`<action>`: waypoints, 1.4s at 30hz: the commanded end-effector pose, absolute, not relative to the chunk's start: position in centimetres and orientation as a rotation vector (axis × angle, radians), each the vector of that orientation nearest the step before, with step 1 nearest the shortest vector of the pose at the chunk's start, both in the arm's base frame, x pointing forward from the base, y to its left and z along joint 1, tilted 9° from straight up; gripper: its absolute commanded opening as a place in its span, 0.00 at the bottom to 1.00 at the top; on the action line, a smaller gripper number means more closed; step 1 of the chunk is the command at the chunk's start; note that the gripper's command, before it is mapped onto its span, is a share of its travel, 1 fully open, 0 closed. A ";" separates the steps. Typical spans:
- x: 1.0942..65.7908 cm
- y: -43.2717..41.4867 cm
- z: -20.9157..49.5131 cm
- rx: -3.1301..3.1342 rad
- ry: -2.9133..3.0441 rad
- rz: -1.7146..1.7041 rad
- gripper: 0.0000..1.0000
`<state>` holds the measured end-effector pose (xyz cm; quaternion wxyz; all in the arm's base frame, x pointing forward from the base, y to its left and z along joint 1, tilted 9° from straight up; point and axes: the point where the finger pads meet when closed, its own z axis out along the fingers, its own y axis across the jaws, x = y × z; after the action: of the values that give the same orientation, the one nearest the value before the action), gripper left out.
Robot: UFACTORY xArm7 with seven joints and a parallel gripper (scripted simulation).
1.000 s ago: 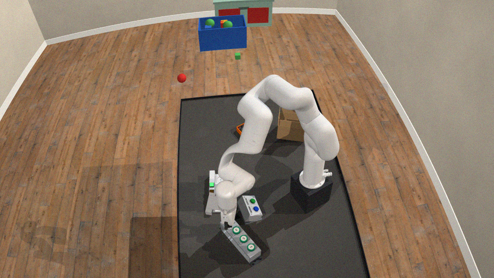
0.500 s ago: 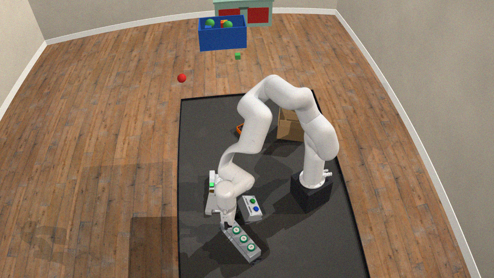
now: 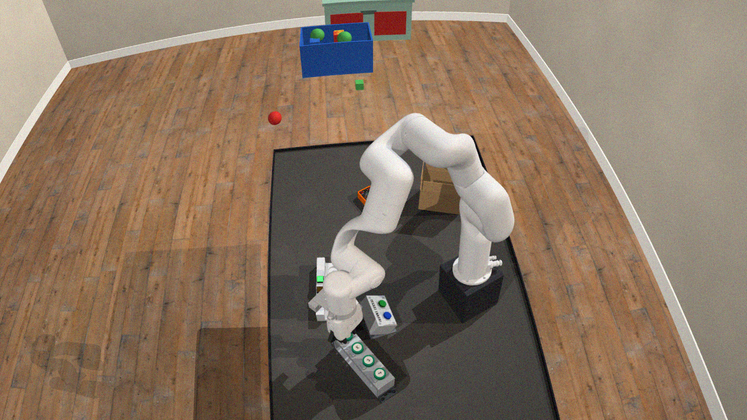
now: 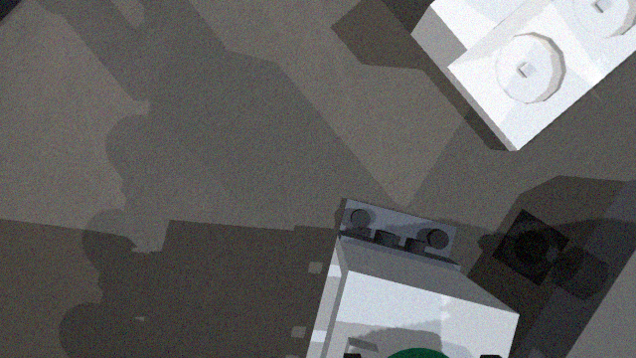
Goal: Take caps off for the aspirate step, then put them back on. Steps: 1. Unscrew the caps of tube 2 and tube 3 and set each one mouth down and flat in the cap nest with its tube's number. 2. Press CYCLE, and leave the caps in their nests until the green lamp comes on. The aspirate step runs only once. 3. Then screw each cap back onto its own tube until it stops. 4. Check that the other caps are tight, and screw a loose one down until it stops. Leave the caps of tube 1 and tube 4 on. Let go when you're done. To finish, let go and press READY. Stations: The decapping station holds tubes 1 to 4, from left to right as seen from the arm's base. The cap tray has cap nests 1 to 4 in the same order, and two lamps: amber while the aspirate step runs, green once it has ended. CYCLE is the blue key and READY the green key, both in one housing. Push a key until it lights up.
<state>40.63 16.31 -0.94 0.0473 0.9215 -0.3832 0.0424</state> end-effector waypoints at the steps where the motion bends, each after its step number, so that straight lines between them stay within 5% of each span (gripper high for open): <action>1: 40.7 16.5 -0.9 2.642 -1.519 0.185 0.00; 26: 40.7 16.4 -0.9 1.908 -2.439 0.226 0.00; 27: 40.7 16.4 -0.9 1.908 -2.439 0.226 0.46; 42: 40.7 16.5 -0.9 2.185 -2.170 0.216 0.46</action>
<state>40.59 16.33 -1.07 0.0213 0.6227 -0.7788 0.0726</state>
